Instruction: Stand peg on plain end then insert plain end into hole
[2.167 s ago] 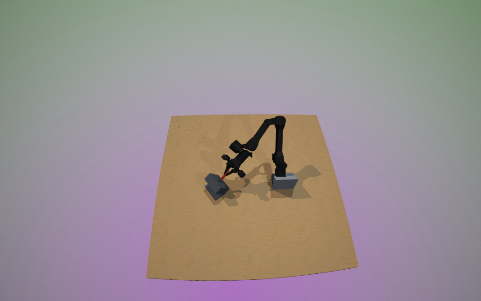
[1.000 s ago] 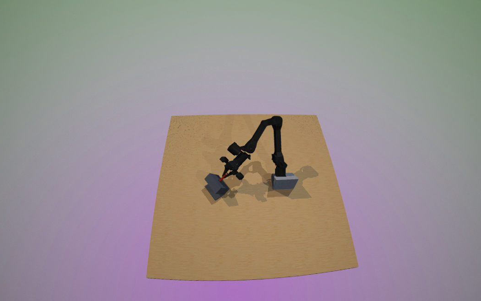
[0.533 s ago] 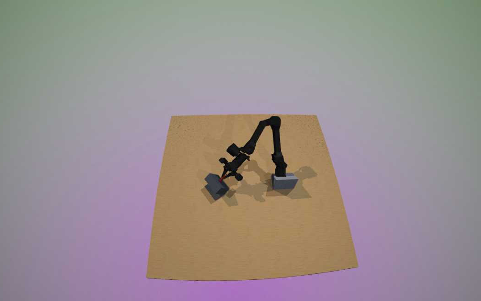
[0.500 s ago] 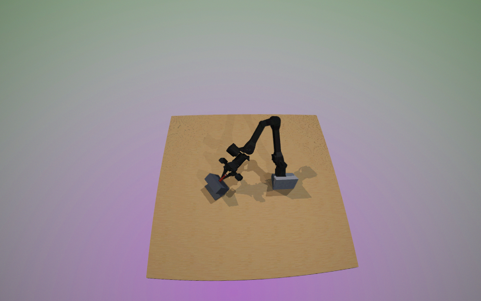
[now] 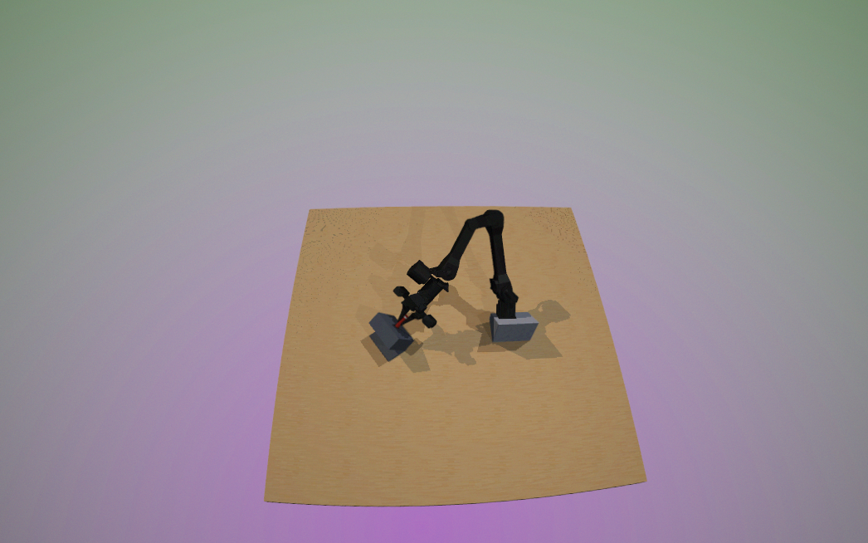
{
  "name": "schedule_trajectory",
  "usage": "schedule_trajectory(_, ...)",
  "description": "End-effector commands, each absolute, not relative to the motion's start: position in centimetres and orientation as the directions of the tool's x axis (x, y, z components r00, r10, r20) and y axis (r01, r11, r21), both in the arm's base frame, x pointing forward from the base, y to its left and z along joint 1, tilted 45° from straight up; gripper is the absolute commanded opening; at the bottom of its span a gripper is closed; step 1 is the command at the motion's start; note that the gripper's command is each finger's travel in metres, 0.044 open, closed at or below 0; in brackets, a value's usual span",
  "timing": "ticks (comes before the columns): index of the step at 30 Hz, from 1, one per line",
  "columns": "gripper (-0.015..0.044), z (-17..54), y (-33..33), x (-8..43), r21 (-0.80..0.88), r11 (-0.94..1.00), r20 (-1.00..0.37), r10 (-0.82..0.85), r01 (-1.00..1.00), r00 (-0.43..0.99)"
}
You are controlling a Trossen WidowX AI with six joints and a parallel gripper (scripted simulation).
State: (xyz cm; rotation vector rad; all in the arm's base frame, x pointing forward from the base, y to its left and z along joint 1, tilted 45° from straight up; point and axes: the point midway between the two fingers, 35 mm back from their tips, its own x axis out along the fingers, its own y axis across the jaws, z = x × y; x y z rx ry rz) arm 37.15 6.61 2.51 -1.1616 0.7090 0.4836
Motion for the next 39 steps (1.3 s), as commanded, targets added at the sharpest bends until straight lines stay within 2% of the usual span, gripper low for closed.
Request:
schedule_trajectory(1,0.0000,2.4,6.7,37.3,-0.654,0.334,-0.722,-0.009,-0.679,0.692)
schedule_trajectory(11,0.0000,2.5,6.6,37.2,-0.654,0.337,-0.722,-0.013,-0.677,0.691)
schedule_trajectory(28,0.0440,2.7,6.6,37.1,-0.654,0.337,-0.722,-0.013,-0.677,0.691)
schedule_trajectory(39,0.0440,3.6,6.7,36.4,-0.654,0.336,-0.723,-0.012,-0.678,0.691)
